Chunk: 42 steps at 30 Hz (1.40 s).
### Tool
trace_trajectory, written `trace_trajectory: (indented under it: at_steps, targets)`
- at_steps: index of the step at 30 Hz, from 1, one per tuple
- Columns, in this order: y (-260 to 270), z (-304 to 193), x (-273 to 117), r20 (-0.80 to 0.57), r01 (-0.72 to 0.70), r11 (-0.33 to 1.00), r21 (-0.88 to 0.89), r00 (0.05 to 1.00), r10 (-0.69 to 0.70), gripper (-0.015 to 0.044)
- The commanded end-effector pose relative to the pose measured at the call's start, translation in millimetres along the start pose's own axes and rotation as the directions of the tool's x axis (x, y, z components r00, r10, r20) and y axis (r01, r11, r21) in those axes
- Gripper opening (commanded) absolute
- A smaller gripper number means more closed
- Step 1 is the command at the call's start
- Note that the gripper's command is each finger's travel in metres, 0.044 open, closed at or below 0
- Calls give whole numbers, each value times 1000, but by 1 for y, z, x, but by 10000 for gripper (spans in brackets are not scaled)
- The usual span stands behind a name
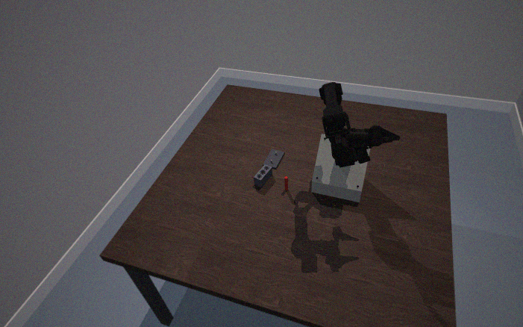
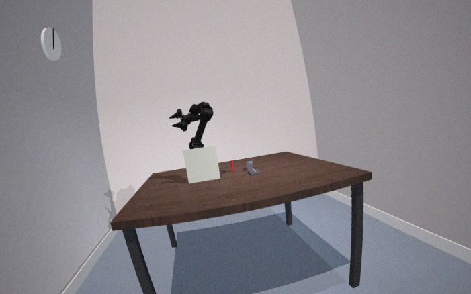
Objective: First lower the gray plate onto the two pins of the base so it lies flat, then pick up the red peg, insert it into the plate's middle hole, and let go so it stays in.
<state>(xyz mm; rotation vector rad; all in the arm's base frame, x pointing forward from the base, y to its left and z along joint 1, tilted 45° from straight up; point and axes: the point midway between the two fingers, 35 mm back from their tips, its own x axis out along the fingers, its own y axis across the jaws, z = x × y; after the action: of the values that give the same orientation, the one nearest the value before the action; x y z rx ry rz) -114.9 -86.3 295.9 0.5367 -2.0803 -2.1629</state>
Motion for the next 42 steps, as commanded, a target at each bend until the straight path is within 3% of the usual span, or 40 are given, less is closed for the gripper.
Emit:
trace_trajectory:
  at_steps: [1, 7, 13, 19, 25, 34, 42]
  targets:
    - [0, 0, 0, 0, 0, 1000, 0, 1000, 0, 426]
    - [8, 64, 4, 206, 82, 993, -82, 976, -64, 440]
    - [5, 147, -18, 442, 242, 962, -128, 882, -164, 440]
    - [-11, 215, -69, 614, 406, 909, -93, 742, -269, 440]
    - [-55, 262, -144, 708, 556, 830, 33, 573, -412, 440]
    - [-116, 270, -269, 760, 726, 674, 136, 360, -541, 440]
    - [-188, 214, -373, 745, 816, 529, 234, 200, -637, 440]
